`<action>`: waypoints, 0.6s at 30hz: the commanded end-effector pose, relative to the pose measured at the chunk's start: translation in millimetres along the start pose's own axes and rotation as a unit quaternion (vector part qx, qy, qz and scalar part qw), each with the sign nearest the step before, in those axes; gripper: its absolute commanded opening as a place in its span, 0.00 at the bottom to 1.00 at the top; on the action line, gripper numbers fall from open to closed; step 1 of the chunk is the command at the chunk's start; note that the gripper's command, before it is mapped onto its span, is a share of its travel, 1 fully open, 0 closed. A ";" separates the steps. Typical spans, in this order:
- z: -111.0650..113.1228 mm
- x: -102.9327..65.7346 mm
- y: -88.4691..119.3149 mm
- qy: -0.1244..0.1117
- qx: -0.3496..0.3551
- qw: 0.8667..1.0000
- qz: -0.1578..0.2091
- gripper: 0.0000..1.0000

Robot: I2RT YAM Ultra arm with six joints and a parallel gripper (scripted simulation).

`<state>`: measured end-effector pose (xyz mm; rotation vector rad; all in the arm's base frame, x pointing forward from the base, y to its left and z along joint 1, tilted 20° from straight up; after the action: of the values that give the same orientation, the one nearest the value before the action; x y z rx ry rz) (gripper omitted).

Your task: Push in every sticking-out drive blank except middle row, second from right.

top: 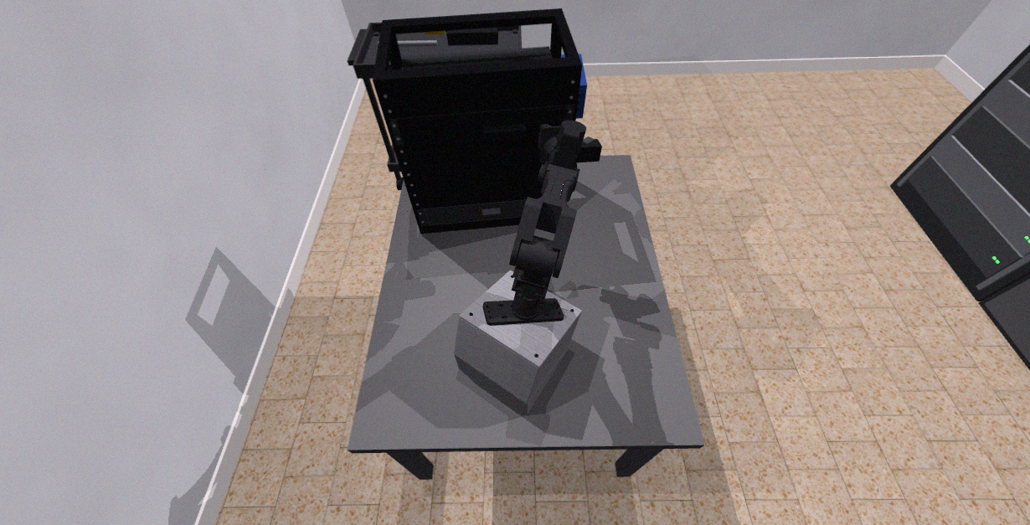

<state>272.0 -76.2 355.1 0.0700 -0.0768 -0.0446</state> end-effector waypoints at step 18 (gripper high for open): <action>65.1 11.3 0.1 -0.102 -0.044 0.994 -0.011 0.00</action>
<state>275.6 -76.6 356.7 0.0748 -0.0675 -0.0440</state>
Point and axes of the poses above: the point where the finger pads meet when closed, its own x axis out along the fingers, its own z axis across the jaws, y = z × x, the point moved 5 cm from there along -x, back along the fingers, and after that the axes turned 13 degrees about x, right-handed, at the moved point
